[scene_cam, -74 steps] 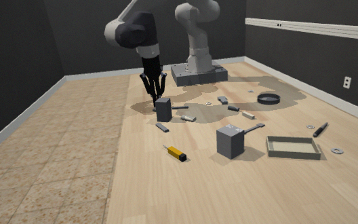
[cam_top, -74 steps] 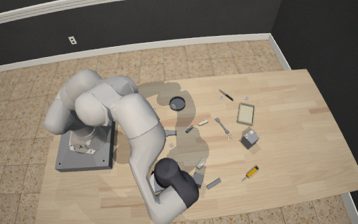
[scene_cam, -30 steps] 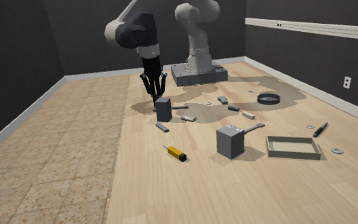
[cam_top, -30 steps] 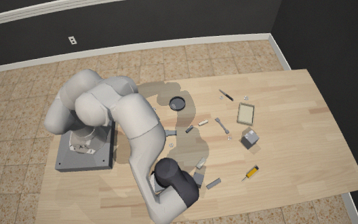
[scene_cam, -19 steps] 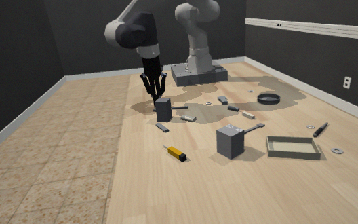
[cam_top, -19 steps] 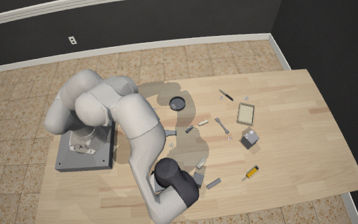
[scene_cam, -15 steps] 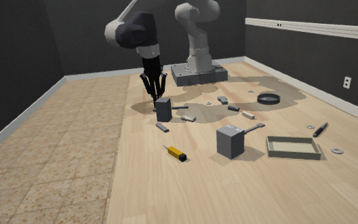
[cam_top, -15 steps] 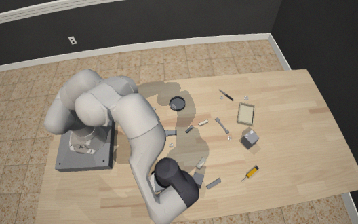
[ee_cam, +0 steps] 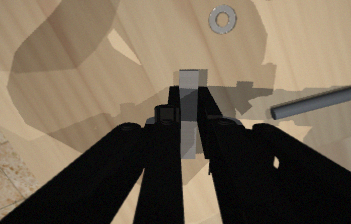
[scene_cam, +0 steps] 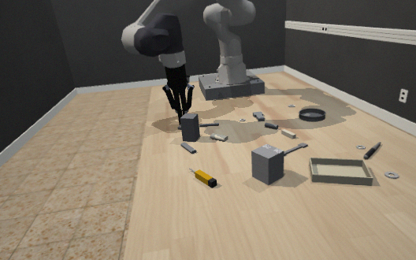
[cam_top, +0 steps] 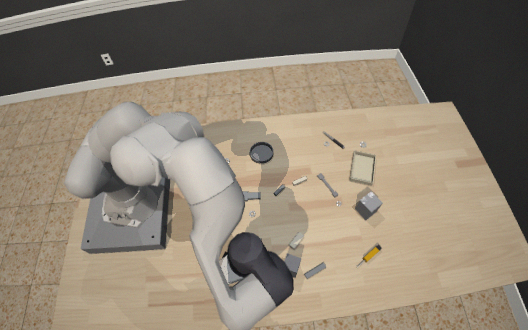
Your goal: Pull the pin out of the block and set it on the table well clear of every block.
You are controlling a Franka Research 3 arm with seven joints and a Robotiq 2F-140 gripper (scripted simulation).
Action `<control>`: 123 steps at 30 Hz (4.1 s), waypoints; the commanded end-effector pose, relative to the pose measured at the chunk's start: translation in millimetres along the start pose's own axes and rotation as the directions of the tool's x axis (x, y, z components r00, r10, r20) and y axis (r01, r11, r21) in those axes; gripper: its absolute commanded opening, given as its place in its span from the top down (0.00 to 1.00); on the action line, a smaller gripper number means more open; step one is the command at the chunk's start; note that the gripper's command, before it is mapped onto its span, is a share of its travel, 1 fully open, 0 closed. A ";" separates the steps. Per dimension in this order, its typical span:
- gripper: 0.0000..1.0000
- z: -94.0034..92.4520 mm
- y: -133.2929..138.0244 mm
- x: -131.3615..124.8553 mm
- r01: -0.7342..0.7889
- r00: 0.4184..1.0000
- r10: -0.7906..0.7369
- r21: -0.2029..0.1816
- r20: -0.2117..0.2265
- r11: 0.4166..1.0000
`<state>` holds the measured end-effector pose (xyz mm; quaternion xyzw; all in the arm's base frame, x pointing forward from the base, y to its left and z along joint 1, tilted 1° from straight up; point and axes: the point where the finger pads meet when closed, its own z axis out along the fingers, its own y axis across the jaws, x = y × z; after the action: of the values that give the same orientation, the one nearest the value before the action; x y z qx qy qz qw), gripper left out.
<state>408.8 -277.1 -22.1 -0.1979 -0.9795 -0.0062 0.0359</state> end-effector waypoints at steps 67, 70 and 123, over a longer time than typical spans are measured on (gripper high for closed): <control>0.70 -15.3 8.6 -0.9 -0.001 1.000 0.001 -0.015 0.004 1.000; 0.70 -15.3 8.6 -0.9 -0.001 1.000 0.001 -0.015 0.004 1.000; 0.70 -49.7 3.7 5.4 -0.005 1.000 0.005 -0.007 -0.004 1.000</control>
<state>408.5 -273.3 26.2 -0.1981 -0.9794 -0.0097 0.0366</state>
